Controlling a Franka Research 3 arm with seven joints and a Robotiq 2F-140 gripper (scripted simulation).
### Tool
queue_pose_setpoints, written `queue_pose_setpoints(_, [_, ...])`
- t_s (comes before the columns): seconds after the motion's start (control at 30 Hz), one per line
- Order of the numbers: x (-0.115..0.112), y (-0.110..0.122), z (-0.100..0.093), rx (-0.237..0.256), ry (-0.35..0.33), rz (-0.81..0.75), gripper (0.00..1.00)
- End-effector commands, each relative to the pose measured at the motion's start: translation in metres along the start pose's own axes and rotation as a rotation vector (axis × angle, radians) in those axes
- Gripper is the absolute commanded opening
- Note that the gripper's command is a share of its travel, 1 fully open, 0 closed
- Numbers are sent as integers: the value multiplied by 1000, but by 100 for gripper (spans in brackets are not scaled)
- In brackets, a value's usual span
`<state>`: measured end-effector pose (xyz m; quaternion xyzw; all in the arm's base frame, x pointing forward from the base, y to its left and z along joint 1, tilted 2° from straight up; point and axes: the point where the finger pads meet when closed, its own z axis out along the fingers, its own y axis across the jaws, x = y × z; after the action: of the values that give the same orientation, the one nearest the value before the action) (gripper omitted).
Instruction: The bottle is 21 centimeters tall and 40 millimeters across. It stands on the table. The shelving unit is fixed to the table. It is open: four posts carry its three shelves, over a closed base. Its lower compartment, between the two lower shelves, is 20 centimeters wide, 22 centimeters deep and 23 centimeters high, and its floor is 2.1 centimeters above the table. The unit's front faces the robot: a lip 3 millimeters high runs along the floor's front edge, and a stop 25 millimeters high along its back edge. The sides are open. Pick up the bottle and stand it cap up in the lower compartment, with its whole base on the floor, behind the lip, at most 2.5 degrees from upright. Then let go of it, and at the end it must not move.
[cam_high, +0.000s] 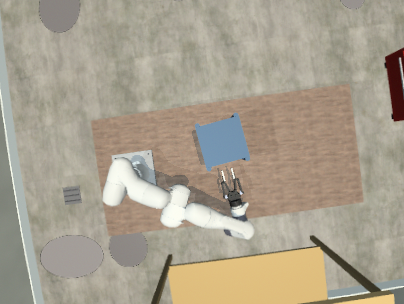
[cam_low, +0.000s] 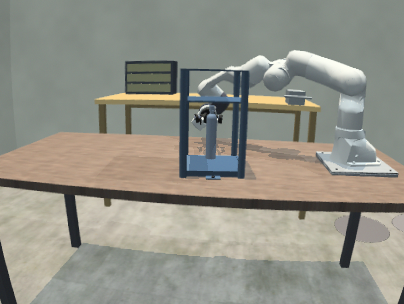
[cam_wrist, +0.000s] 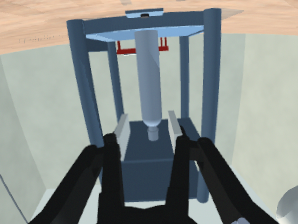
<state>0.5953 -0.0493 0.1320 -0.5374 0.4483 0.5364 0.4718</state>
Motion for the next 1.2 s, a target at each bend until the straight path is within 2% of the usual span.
queue_pose_setpoints(0.0, [-7,0,0,-2,-2,6,35])
queue_pose_setpoints(0.2, [-16,0,0,-2,-2,6,35])
queue_pose_setpoints(0.7, [-61,0,0,-2,-2,6,35])
queue_pose_setpoints(1.17, [-88,0,0,-2,-2,6,35])
